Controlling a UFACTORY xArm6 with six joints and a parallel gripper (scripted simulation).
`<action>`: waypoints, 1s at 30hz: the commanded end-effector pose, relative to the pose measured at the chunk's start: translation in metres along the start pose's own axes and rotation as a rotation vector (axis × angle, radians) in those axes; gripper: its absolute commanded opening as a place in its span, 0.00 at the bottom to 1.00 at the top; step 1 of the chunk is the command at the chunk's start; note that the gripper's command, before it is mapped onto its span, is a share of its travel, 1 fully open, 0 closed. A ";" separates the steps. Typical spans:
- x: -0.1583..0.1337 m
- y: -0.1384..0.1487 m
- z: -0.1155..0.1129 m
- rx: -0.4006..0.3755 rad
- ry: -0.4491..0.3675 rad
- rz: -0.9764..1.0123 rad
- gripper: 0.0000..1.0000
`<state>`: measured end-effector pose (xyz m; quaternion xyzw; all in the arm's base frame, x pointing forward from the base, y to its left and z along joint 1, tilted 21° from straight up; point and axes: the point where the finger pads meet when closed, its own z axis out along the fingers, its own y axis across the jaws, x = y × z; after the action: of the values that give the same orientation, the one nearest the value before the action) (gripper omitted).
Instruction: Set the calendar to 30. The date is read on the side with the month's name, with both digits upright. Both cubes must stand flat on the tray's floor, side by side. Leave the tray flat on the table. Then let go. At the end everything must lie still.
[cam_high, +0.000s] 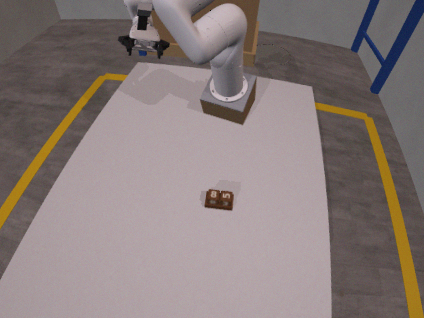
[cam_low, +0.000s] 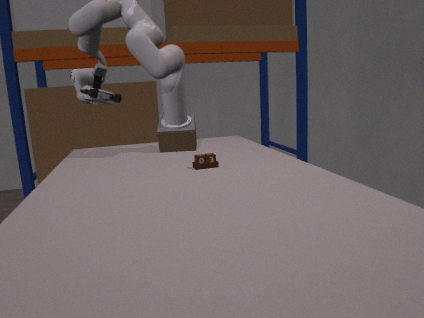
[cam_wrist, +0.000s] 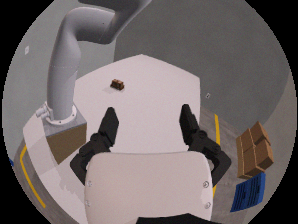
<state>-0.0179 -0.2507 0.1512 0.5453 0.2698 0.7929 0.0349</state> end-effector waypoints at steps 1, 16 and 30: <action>0.000 0.000 -0.001 0.001 -0.002 -0.002 1.00; 0.000 0.000 -0.001 0.001 -0.002 -0.002 1.00; -0.022 -0.008 0.040 0.279 -0.038 -0.030 1.00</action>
<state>0.0041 -0.2430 0.1448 0.5516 0.3283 0.7668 0.0029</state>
